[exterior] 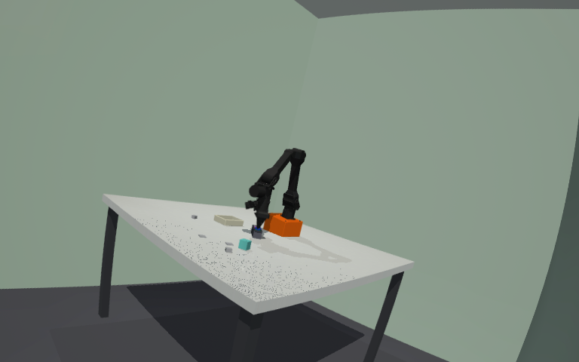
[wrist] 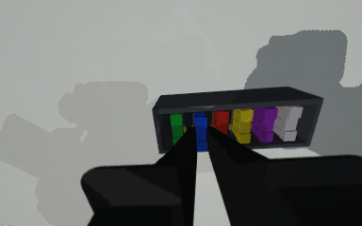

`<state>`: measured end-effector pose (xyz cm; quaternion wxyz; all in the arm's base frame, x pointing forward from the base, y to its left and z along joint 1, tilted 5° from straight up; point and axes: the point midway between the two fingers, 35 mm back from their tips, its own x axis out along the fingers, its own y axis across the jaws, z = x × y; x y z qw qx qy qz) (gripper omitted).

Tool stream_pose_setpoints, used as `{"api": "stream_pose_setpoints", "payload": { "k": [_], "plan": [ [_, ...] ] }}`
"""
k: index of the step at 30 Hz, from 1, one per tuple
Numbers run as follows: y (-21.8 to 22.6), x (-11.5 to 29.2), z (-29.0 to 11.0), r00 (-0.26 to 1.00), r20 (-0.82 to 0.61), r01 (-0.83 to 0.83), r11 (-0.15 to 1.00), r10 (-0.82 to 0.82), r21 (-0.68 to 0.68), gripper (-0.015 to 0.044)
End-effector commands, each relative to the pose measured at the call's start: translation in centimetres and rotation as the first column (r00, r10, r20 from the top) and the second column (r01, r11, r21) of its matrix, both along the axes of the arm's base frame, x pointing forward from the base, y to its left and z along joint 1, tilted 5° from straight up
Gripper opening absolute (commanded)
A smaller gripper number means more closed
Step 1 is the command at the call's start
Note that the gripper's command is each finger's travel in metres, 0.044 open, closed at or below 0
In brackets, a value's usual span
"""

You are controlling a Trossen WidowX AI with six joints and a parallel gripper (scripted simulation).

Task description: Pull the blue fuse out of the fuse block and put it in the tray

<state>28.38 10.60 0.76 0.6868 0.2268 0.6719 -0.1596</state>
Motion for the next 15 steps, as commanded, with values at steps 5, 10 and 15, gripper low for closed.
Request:
{"api": "stream_pose_setpoints", "payload": {
  "k": [5,10,15],
  "plan": [
    [-0.01,0.02,0.59,1.0,0.004,0.0,1.0,0.0,0.003,0.0],
    [-0.03,0.01,0.83,1.0,0.004,0.0,1.0,0.0,0.003,0.0],
    [-0.05,0.0,1.08,1.0,0.003,0.0,1.0,0.0,0.003,0.0]
  ]
}}
